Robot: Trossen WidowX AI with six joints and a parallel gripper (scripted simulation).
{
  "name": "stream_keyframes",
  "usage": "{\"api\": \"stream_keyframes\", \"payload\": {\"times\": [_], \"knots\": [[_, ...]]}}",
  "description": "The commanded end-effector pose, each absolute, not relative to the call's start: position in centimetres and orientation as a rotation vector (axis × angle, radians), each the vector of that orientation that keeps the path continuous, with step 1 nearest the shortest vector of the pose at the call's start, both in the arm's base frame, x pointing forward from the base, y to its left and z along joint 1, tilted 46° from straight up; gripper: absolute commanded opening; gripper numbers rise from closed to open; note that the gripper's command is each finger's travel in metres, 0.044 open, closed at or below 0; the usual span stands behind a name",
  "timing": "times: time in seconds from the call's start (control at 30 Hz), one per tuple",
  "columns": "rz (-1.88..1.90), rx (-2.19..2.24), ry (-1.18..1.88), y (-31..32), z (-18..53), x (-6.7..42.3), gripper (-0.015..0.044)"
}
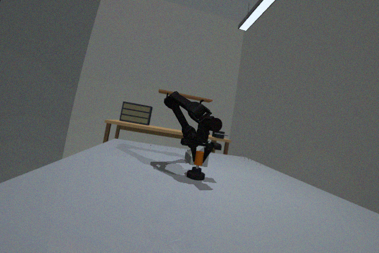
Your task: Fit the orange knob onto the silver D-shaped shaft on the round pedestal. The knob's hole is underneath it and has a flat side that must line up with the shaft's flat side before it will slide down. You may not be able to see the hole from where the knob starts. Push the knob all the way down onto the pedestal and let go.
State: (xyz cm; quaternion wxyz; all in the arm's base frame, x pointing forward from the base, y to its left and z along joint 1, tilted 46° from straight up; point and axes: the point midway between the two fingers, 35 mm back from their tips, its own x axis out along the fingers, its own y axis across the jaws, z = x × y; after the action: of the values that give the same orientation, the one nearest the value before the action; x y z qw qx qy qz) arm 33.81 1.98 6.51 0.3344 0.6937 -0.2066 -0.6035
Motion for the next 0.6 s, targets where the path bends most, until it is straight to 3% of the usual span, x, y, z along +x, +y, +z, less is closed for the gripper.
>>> {"api": "stream_keyframes", "payload": {"times": [0.0, 0.57], "knots": [[-1.571, 1.807, -0.54, 1.84, 6.62, 33.84, 0.0], [-1.571, 1.804, -0.537, 1.72, 6.5, 33.87, 0.0]]}}
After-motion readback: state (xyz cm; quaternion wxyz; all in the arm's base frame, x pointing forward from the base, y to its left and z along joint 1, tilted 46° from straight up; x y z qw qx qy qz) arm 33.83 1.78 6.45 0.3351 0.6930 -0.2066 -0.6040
